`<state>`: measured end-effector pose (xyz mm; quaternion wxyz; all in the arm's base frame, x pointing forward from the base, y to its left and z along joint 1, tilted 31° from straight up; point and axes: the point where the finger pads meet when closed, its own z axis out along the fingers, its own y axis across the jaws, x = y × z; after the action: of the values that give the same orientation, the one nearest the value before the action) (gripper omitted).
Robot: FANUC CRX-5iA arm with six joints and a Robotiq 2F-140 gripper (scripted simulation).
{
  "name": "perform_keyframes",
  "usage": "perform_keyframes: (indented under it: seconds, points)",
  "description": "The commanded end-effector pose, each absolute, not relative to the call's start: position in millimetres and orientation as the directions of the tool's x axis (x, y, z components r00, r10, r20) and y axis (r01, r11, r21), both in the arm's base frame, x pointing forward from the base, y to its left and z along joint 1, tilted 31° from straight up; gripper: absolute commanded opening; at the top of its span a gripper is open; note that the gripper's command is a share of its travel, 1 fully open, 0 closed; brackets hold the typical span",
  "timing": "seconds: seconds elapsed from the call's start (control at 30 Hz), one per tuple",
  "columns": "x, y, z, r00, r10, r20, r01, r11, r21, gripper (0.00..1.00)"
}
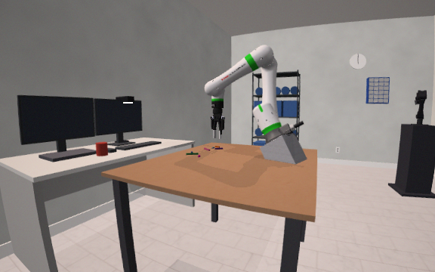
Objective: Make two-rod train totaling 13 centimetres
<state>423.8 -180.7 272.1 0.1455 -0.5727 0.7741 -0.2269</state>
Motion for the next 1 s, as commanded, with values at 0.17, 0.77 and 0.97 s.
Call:
perform_keyframes:
  seconds: [0.17,0.77,0.97]
  points:
    - [423.9,-180.6,272.3,-0.302,-0.953,0.035,-0.821,0.241,-0.518,0.35]
    - [427.7,-182.0,265.8,-0.302,-0.953,0.034,-0.822,0.242,-0.515,0.35]
    - [431.0,-183.2,260.1,-0.302,-0.953,0.034,-0.822,0.242,-0.515,0.35]
